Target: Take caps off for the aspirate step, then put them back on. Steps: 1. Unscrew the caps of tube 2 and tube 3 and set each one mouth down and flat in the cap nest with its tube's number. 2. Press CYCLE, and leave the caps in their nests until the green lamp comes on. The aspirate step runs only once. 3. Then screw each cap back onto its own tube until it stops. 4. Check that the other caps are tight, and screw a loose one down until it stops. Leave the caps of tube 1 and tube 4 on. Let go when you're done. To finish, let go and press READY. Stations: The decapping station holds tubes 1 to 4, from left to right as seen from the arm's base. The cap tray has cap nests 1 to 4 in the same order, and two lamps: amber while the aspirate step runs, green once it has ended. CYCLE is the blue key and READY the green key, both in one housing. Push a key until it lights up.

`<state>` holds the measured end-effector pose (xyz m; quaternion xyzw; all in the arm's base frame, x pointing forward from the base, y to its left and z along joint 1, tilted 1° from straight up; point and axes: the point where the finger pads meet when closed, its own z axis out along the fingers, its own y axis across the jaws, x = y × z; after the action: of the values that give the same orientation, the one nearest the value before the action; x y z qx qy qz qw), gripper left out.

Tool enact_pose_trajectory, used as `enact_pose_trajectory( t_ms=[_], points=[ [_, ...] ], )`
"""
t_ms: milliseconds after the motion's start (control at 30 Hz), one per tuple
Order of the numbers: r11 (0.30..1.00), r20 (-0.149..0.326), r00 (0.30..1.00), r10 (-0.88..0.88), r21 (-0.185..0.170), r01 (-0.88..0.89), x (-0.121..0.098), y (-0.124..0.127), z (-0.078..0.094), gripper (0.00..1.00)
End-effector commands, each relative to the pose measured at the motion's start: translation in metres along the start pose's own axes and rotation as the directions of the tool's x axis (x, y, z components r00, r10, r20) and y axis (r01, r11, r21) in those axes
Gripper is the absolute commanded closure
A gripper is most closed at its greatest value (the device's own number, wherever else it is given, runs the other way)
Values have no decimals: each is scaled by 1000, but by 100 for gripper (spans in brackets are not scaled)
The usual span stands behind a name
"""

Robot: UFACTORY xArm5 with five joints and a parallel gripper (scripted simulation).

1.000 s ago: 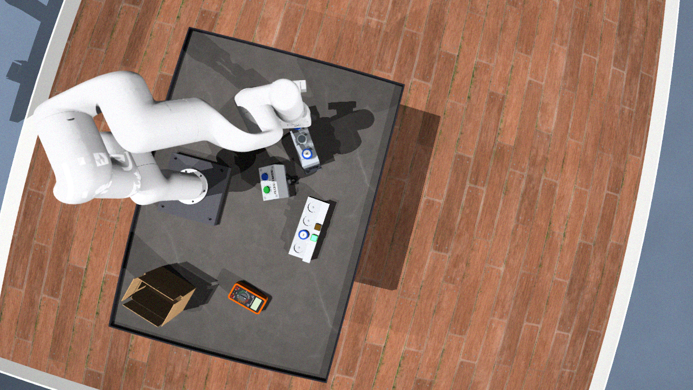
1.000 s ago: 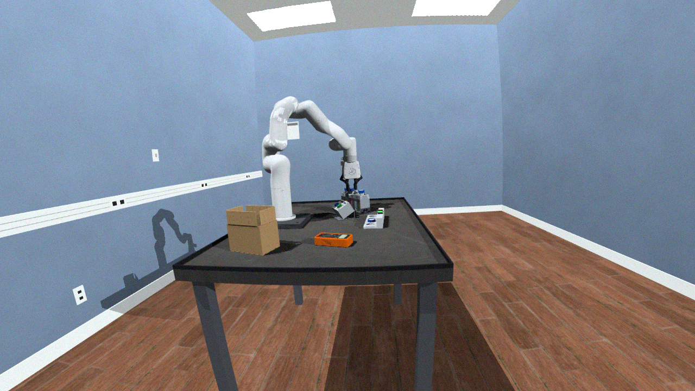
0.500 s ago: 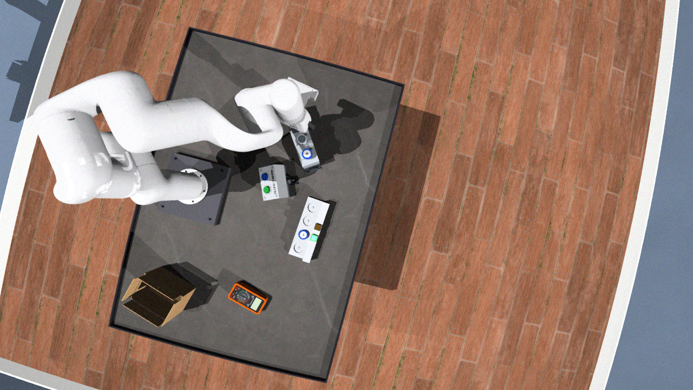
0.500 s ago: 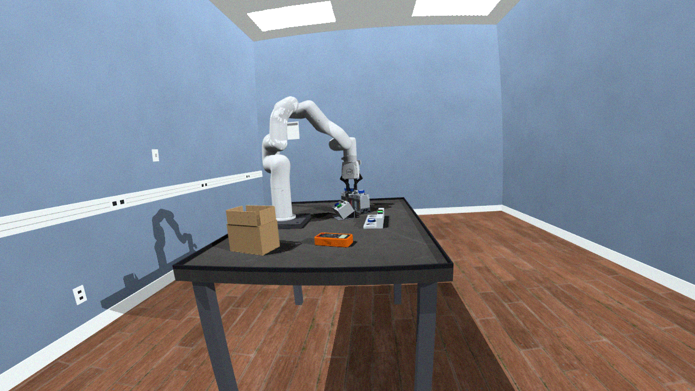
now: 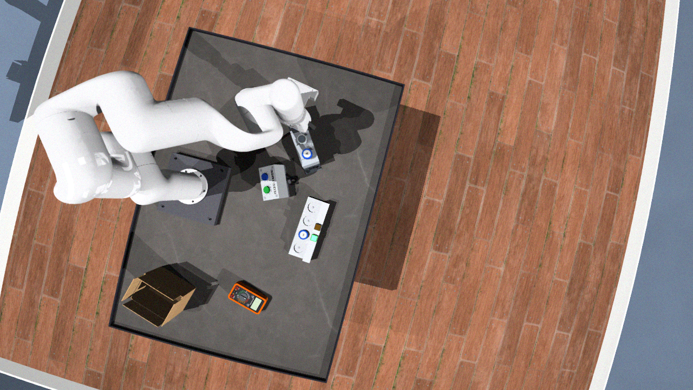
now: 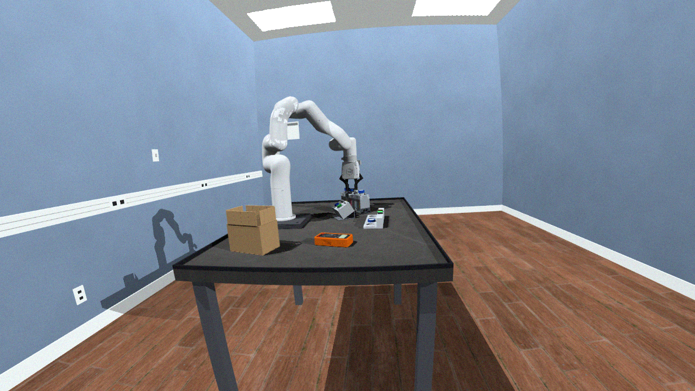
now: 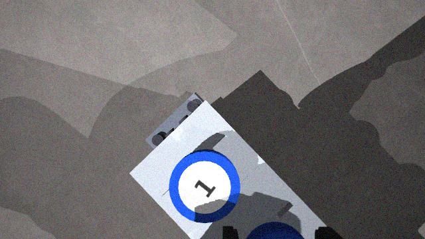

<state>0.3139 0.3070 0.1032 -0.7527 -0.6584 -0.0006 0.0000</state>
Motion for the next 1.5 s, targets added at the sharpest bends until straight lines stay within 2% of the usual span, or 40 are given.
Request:
enact_pose_trajectory(
  t_ms=[0,200,267,333,467,767,833,867,900,1133,1167,1467],
  points=[
    [961,8,961,-275,-10,275,1,1,-2,54],
    [859,10,859,-511,-8,512,1,1,-2,54],
    [859,10,859,-511,-8,512,1,1,-2,54],
    [755,12,755,-655,-6,655,1,1,-2,54],
    [642,12,642,-766,-4,766,1,1,-2,54],
    [270,13,270,-963,1,963,1,1,-2,54],
    [270,13,270,-963,1,963,1,1,-2,54],
    [169,13,168,-986,3,986,1,1,-2,54],
    [147,13,147,-989,3,989,1,1,-2,54],
    [147,13,147,-989,3,989,1,1,-2,54],
    [147,13,147,-989,3,989,1,1,-2,100],
    [147,13,147,-989,3,989,1,1,-2,100]
  ],
)
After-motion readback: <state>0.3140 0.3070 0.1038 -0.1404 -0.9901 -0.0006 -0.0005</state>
